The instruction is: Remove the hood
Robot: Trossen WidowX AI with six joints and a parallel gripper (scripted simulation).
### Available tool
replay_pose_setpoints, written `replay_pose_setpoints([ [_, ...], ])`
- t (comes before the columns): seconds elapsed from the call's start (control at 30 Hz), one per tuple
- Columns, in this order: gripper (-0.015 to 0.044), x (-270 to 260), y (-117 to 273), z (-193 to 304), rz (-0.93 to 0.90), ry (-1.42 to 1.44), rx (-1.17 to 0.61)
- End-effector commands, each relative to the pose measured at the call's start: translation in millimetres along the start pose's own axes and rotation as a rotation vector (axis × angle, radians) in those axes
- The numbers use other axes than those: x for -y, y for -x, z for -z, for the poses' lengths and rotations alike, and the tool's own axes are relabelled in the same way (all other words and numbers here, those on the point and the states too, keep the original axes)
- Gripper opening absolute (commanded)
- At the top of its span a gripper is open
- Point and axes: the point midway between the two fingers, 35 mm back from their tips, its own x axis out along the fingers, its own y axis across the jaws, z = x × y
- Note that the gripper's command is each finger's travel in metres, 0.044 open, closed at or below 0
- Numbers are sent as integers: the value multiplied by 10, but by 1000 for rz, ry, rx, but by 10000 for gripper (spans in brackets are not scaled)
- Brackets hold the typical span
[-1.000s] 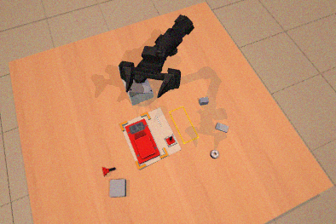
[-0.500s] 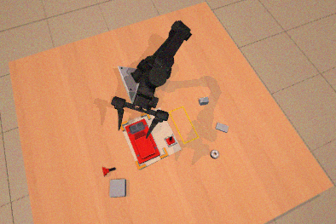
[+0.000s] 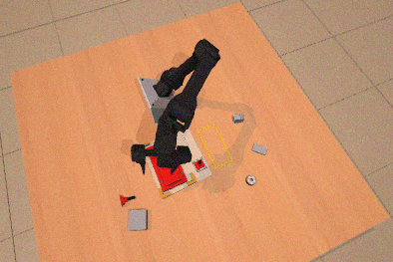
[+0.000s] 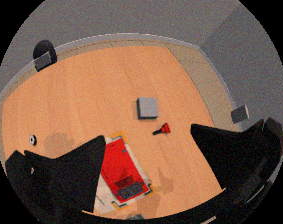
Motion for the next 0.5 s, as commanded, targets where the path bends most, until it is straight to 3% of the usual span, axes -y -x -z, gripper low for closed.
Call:
replay_pose_setpoints([
  [0.0,440,-161,-334,304,-111,86,-186],
  [0.3,440,-508,-729,886,-366,220,-495],
  [0.47,440,-566,-768,973,-410,235,-537],
])
